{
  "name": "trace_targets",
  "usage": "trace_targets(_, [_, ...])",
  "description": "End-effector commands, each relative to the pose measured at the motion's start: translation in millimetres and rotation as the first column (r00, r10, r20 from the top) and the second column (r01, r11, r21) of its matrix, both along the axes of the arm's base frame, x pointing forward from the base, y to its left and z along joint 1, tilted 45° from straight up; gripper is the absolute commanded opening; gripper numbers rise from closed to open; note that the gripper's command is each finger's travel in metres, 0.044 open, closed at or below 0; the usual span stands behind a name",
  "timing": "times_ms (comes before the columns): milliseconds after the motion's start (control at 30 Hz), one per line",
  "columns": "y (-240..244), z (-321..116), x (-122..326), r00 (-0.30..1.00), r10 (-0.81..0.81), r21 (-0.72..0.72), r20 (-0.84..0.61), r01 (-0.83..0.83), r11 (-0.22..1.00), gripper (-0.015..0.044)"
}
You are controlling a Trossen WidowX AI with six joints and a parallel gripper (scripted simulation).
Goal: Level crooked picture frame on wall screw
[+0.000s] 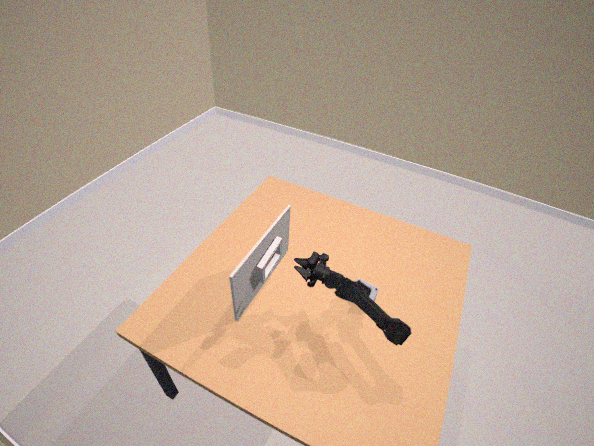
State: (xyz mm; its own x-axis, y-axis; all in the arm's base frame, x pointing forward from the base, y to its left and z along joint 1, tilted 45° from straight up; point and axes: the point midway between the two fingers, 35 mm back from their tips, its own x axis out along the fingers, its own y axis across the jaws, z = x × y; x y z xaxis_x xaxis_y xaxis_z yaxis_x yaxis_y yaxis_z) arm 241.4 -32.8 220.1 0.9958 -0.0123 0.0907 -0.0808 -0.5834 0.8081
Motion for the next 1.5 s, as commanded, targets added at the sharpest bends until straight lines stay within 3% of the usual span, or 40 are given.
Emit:
trace_targets(0, [4,-5,-1,1.0,-0.011,-0.007,0.001,0.011,1.0,0.026])
trace_targets(533, [3,-4,1,1.0,-0.011,-0.007,0.001,0.011,1.0,0.026])
trace_targets(1067, [2,3,78,1.0,-0.011,-0.007,0.007,0.011,1.0,0.026])
trace_targets(1467, [2,3,79,1.0,-0.011,-0.007,0.007,0.011,1.0,0.026])
